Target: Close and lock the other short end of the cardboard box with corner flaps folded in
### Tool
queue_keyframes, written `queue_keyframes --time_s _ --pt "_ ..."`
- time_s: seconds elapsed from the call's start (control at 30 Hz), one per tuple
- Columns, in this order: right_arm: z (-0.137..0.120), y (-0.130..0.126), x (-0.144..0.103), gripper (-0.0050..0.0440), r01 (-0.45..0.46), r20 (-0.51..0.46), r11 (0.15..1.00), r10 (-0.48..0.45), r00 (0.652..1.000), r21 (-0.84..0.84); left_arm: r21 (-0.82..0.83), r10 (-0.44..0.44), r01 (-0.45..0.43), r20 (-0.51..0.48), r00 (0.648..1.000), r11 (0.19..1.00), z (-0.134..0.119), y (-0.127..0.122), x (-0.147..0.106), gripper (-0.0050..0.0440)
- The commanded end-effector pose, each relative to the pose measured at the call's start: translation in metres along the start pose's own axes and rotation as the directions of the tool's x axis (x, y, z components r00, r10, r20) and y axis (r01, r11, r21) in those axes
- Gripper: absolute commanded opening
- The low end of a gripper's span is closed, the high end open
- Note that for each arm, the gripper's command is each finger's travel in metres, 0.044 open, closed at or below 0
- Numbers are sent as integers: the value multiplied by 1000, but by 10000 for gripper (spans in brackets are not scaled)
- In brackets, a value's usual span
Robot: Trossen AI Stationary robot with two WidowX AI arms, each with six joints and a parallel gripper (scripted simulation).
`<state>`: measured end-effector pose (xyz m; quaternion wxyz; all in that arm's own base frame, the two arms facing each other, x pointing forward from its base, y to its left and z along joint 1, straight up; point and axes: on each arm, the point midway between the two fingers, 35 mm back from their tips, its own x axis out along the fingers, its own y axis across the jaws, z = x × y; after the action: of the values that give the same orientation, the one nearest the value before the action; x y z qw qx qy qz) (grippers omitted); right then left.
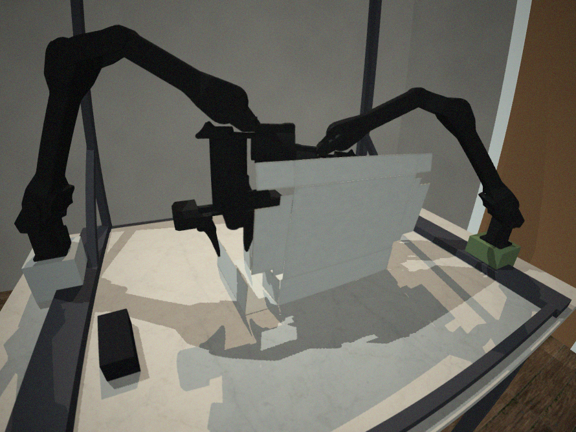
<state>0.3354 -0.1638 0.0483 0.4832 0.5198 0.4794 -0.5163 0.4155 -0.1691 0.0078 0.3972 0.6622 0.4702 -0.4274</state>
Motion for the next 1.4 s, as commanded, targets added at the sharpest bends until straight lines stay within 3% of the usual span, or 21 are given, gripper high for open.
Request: queue_keyframes --time_s 0.0,0.37,1.37 --pt "2 4 -11 233 -28 14 1000 28 999 -3 -225 -22 14 -36 999 974 -15 13 5 104" --pt "2 4 -11 233 -28 15 1000 28 999 -3 -266 -29 16 -43 999 964 -19 14 9 104" --pt "2 4 -11 233 -28 15 1000 28 999 -3 -262 -38 26 -39 999 965 -1 5 51 104"
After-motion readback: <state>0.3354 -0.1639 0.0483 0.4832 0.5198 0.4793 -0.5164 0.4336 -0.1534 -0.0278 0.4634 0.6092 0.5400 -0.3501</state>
